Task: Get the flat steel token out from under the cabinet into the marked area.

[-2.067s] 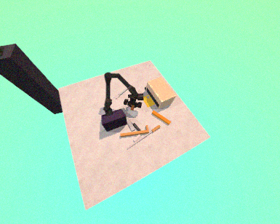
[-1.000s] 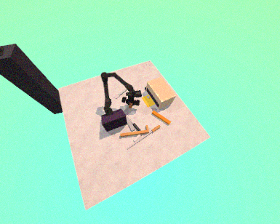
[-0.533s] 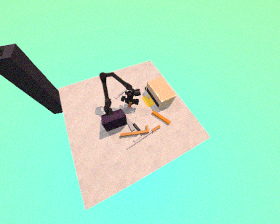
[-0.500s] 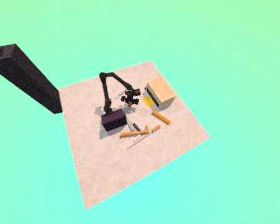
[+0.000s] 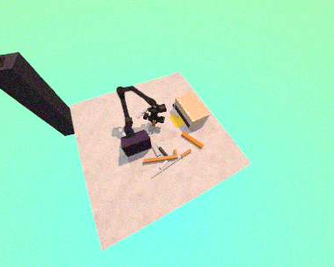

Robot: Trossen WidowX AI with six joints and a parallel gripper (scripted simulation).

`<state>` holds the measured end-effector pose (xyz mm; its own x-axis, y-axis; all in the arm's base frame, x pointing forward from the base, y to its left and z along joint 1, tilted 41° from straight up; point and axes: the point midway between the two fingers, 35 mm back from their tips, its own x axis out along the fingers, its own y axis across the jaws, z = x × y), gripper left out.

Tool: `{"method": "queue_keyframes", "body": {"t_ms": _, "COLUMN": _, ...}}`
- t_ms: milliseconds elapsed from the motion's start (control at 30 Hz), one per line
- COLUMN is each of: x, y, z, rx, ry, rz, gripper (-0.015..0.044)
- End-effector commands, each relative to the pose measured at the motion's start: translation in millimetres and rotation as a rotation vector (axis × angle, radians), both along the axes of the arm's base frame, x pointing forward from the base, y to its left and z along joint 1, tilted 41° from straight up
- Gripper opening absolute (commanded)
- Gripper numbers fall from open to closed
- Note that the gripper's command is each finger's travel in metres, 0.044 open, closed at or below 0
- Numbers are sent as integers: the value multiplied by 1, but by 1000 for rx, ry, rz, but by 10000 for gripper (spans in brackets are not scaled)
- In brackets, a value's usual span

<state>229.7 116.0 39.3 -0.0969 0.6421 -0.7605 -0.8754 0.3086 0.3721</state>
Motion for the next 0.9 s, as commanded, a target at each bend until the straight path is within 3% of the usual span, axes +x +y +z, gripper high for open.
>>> {"method": "queue_keyframes", "body": {"t_ms": 0, "x": -1, "y": 4, "z": 7, "rx": 14, "ry": -9, "rz": -8, "gripper": 0}}
{"method": "queue_keyframes", "body": {"t_ms": 867, "x": -11, "y": 27, "z": 29, "rx": 16, "ry": -8, "rz": -8, "gripper": 0}}
